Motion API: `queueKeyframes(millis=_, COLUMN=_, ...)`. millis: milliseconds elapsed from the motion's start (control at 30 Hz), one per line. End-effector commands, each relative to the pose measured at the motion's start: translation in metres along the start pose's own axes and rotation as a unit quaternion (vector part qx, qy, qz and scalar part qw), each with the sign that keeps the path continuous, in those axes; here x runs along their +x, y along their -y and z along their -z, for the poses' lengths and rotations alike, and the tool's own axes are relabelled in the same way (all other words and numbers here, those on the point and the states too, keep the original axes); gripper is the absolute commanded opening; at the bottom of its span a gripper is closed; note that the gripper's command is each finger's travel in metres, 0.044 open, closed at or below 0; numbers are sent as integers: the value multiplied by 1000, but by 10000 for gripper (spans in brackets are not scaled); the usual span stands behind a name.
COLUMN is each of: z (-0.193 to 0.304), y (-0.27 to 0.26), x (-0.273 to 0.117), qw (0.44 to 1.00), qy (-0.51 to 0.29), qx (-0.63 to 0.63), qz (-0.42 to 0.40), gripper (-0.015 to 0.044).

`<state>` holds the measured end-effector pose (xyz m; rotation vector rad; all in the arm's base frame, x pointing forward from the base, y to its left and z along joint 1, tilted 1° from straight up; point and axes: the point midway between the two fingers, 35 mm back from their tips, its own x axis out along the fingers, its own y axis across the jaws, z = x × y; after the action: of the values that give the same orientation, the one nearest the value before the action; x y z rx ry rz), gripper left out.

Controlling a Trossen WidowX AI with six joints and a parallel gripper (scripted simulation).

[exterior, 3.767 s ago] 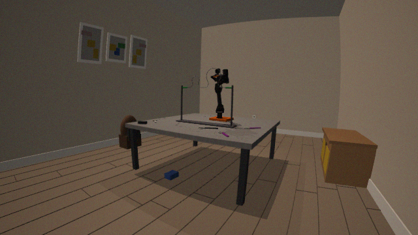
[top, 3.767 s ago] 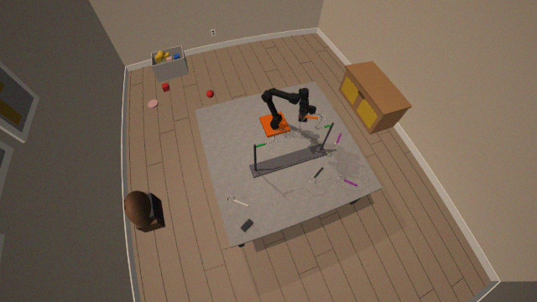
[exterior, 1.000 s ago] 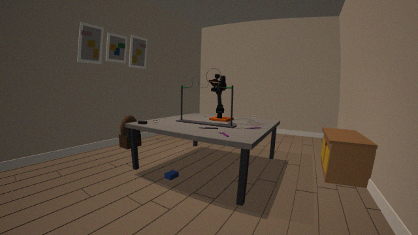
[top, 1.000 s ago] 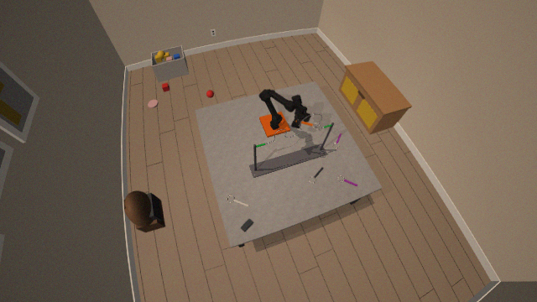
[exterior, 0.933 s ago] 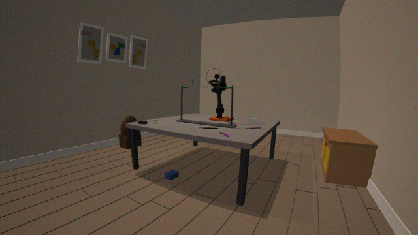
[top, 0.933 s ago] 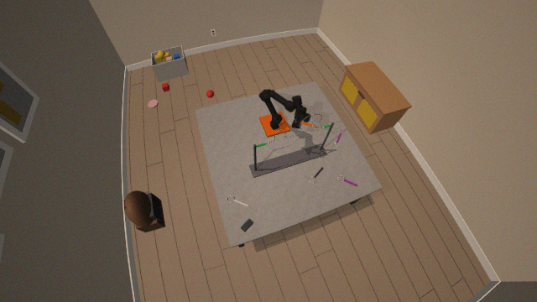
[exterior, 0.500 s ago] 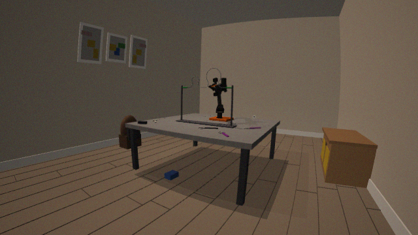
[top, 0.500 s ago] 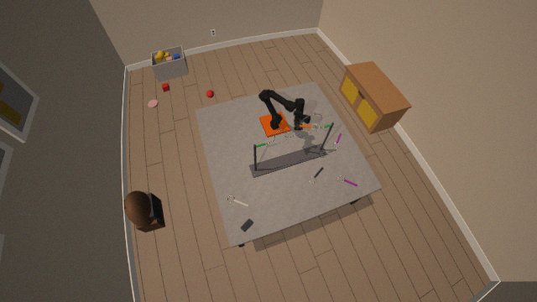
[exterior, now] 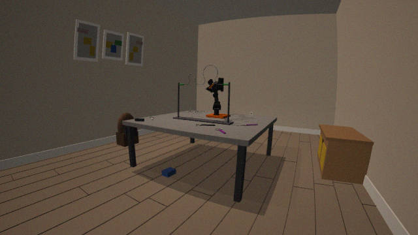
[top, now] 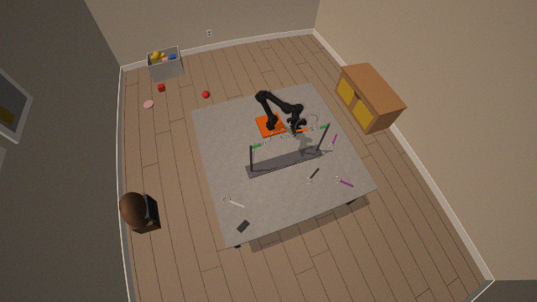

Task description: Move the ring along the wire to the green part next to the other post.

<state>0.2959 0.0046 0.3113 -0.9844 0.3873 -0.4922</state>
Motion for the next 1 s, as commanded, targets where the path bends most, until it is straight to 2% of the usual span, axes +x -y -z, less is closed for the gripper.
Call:
queueKeyframes(millis=0, z=0, y=-16, x=-1, qw=999, qy=-4, qx=42, qz=-22, gripper=-150)
queueKeyframes(millis=433, z=-12, y=-63, x=-13, qw=978, qy=-24, qx=187, qz=-89, gripper=-150)
queueKeyframes(millis=967, z=-40, y=-107, x=-32, qw=927, qy=-44, qx=338, qz=-158, gripper=-150)
